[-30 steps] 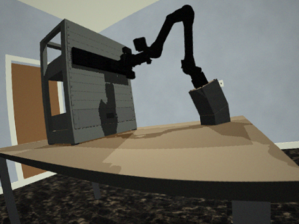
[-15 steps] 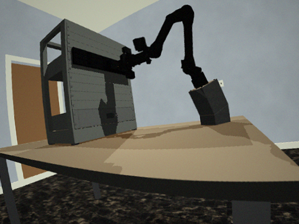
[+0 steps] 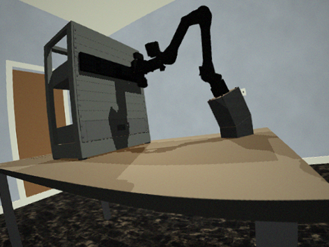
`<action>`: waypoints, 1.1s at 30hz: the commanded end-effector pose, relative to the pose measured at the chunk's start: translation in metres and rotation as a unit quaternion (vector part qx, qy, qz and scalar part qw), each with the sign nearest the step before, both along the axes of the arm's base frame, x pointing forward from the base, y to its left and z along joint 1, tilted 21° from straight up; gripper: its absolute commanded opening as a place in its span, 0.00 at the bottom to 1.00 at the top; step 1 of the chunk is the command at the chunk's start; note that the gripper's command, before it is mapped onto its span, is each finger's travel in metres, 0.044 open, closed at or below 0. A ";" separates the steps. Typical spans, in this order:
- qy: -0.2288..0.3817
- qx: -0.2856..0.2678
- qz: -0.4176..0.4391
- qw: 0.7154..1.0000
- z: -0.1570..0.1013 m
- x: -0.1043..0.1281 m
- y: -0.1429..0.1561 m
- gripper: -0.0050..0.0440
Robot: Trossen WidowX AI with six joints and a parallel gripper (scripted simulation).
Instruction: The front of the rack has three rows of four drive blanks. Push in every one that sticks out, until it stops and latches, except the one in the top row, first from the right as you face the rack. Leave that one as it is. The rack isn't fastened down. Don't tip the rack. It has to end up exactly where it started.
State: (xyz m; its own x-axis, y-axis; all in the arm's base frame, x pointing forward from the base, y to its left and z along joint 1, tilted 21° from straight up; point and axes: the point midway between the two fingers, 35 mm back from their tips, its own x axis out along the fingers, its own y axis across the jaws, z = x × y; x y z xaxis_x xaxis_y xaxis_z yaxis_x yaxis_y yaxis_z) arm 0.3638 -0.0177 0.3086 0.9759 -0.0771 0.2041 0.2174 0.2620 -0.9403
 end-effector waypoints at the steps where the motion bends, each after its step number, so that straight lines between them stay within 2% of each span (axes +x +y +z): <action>1: -0.014 -0.001 0.000 1.000 0.011 -0.001 0.000 0.10; 23: -0.014 -0.001 0.000 1.000 0.011 -0.001 0.000 0.10; 33: -0.014 -0.001 0.000 1.000 0.014 0.008 -0.001 0.10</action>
State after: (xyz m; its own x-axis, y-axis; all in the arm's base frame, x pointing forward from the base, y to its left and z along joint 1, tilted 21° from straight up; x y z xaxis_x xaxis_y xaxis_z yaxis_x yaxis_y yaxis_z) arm 0.3701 -0.0182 0.3102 0.9760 -0.0779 0.2034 0.2169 0.2618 -0.9404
